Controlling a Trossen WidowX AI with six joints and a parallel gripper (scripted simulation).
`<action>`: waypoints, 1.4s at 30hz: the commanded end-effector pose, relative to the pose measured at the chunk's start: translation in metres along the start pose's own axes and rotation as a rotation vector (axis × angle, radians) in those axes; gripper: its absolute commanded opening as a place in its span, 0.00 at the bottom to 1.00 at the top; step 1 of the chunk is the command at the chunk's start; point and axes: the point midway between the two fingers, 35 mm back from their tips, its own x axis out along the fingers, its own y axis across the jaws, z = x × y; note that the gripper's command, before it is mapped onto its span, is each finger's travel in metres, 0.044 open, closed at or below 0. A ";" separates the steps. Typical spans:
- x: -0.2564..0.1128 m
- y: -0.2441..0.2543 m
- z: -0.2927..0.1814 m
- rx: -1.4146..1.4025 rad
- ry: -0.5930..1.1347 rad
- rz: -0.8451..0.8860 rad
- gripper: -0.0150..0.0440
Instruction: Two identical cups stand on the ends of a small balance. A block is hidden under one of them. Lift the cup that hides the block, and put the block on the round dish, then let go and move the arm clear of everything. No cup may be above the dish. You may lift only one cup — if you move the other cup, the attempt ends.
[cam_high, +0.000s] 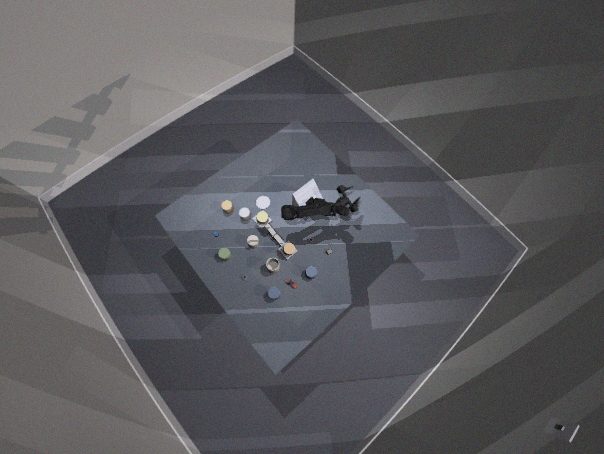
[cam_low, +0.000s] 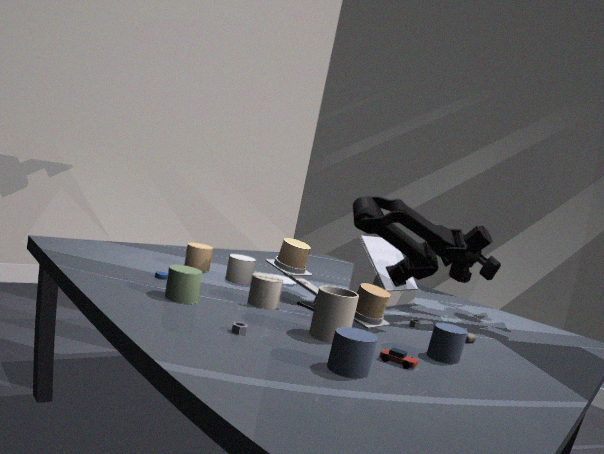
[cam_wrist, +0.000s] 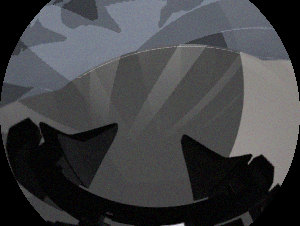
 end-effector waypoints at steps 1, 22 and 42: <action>0.000 0.000 0.000 -0.002 -0.002 0.002 0.98; -0.041 0.098 0.043 -0.355 -0.445 0.308 1.00; -0.150 0.175 0.070 -0.631 -1.037 0.439 1.00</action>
